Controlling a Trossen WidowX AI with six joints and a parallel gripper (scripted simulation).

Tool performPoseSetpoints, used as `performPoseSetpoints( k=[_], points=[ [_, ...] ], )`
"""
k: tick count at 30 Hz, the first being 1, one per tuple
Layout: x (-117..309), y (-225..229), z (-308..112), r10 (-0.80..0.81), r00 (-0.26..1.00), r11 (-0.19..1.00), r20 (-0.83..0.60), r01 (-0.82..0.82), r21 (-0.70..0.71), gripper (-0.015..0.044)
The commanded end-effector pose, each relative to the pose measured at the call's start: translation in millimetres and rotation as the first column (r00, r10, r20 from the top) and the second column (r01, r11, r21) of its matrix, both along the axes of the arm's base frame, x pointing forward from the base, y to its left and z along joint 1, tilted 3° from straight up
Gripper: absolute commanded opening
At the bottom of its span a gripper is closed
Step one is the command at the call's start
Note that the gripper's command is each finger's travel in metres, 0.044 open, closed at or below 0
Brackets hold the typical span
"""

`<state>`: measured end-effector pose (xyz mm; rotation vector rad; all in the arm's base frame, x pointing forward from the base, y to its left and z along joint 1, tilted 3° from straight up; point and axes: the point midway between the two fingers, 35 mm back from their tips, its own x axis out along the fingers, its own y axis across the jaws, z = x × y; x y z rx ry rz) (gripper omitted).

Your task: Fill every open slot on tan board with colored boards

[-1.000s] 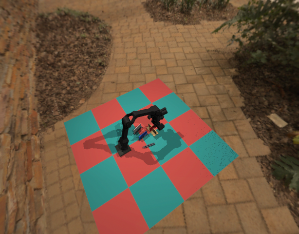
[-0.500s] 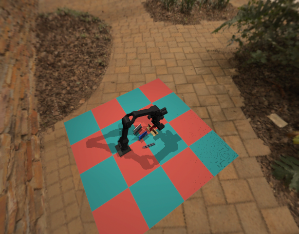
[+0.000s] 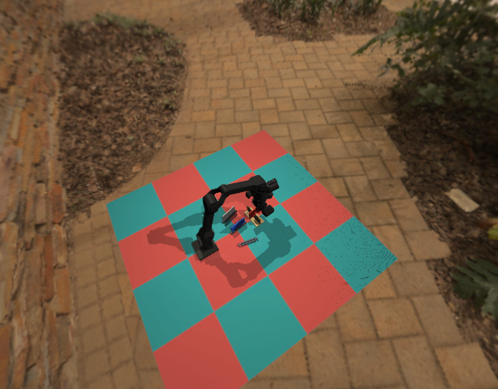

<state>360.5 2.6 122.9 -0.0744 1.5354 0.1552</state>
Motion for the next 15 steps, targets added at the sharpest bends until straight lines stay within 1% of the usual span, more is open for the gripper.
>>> performPoseSetpoints(
  k=[1, 13, 14, 15],
  points=[
    [-0.1, 0.6, -0.4, -0.005, 1.0, 1.0, -0.001, 0.005, 0.004, 0.0],
    [-0.1, 0.6, -0.4, -0.005, 1.0, 1.0, -0.001, 0.005, 0.004, 0.0],
    [0.0, 0.0, -0.3, 0.0, 1.0, 1.0, 0.0, 0.0, 0.0, 0.0011],
    [0.0, 0.1, -0.7, -0.001, 1.0, 1.0, 0.0, 0.001, 0.001, 0.0004]
  ],
)
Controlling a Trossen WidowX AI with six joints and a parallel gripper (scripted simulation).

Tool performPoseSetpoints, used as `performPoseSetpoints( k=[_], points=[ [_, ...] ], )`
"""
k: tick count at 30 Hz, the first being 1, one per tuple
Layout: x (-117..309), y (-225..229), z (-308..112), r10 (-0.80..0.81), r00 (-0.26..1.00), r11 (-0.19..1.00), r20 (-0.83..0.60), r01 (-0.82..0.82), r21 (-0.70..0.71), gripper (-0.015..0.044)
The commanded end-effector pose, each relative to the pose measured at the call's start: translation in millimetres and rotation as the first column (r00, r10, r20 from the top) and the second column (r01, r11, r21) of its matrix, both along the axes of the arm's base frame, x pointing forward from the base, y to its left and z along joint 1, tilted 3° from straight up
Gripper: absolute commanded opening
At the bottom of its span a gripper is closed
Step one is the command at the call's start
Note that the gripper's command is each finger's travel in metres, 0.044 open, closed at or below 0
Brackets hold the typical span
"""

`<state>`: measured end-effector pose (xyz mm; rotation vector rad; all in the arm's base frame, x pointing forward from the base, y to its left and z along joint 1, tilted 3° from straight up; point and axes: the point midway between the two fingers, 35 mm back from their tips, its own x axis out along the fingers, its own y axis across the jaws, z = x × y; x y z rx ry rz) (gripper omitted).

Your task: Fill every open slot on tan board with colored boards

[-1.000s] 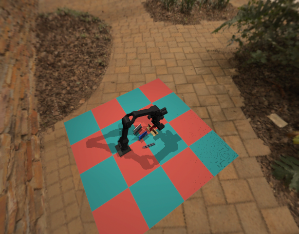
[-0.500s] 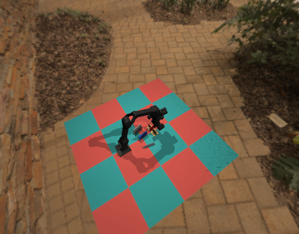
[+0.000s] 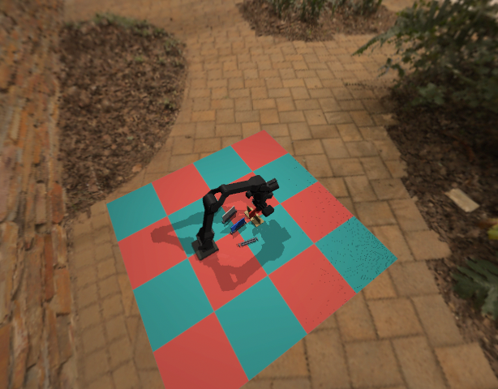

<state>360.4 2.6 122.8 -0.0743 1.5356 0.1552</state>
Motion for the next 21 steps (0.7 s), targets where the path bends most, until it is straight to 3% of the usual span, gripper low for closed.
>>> performPoseSetpoints(
  k=[1, 21],
  points=[
    [0.0, 0.3, -1.2, -0.002, 1.0, 1.0, 0.0, 0.002, 0.001, 0.0],
    [0.0, 1.2, -12.3, -0.005, 1.0, 1.0, -0.001, 0.005, 0.004, 0.0]
  ],
)
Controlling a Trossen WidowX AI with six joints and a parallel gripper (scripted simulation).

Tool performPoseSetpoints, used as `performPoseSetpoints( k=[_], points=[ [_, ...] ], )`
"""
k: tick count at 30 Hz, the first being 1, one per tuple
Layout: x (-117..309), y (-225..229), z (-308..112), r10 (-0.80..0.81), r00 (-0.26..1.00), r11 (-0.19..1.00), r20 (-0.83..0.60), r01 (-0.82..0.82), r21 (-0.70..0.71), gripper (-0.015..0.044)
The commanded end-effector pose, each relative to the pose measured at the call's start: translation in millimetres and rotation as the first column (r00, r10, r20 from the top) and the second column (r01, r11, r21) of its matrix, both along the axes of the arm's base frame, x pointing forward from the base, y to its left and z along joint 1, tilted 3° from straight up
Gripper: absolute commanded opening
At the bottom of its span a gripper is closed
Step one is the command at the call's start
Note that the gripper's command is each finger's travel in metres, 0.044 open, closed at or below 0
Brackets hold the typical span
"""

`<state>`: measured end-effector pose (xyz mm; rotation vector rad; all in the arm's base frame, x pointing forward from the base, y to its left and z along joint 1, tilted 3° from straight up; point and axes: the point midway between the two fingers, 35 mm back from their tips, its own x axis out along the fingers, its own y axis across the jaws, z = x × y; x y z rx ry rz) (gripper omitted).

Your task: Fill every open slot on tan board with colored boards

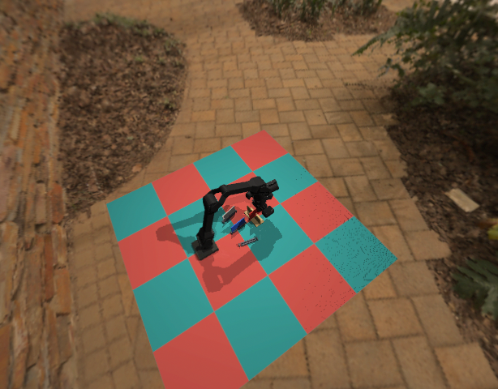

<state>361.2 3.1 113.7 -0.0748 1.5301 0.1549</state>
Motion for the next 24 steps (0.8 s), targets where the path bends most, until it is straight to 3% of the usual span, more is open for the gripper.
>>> performPoseSetpoints(
  k=[1, 24],
  points=[
    [-0.8, 0.8, -3.6, -0.005, 1.0, 1.0, -0.006, 0.005, 0.004, 0.0],
    [-0.6, 1.4, -14.2, -0.005, 1.0, 1.0, -0.006, 0.005, 0.004, 0.0]
  ],
)
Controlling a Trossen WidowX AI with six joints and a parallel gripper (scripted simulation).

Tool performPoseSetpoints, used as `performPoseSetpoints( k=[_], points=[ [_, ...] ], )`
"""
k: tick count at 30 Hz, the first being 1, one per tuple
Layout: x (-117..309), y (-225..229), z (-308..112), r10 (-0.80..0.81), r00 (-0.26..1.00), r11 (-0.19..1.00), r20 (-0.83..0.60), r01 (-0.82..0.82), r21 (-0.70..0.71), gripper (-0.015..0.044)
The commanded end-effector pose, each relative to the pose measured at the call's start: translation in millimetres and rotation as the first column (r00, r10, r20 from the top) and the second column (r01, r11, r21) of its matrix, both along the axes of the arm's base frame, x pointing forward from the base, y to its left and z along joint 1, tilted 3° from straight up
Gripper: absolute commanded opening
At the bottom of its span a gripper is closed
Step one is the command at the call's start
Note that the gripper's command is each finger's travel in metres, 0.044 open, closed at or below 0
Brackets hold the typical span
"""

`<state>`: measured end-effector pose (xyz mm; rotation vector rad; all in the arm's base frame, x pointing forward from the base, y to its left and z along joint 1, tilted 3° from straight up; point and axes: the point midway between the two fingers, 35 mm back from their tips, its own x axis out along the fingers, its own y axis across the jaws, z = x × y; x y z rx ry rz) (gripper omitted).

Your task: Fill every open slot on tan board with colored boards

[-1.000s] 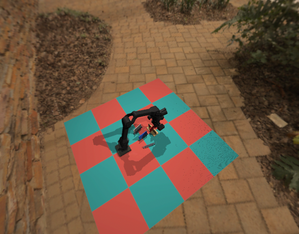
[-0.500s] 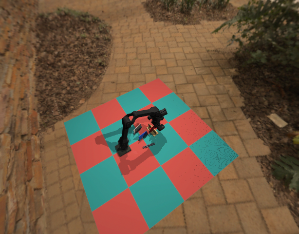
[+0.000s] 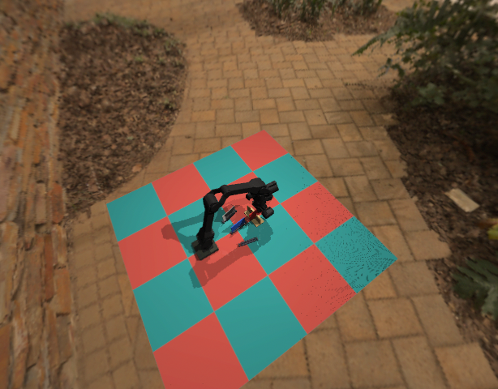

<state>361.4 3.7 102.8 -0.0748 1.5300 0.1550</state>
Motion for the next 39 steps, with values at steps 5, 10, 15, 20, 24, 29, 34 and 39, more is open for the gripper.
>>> performPoseSetpoints(
  k=[5, 10, 15, 20, 24, 29, 34, 39],
  points=[
    [-0.7, 0.9, -5.6, -0.005, 1.0, 1.0, -0.006, 0.005, 0.004, 0.0],
    [-0.6, 1.0, -7.9, -0.005, 1.0, 1.0, -0.006, 0.005, 0.004, 0.0],
    [-0.6, 1.2, -10.2, -0.005, 1.0, 1.0, -0.006, 0.005, 0.004, 0.0],
    [-0.5, 1.3, -12.5, -0.005, 1.0, 1.0, -0.006, 0.005, 0.004, 0.0],
    [-0.5, 1.4, -14.4, -0.005, 1.0, 1.0, -0.006, 0.005, 0.004, 0.0],
    [-0.5, 1.5, -16.7, -0.005, 1.0, 1.0, -0.006, 0.005, 0.004, 0.0],
    [-0.4, 1.7, -19.1, -0.005, 1.0, 1.0, -0.006, 0.005, 0.004, 0.0],
    [-0.4, 1.8, -21.4, -0.005, 1.0, 1.0, -0.006, 0.005, 0.004, 0.0]
  ],
)
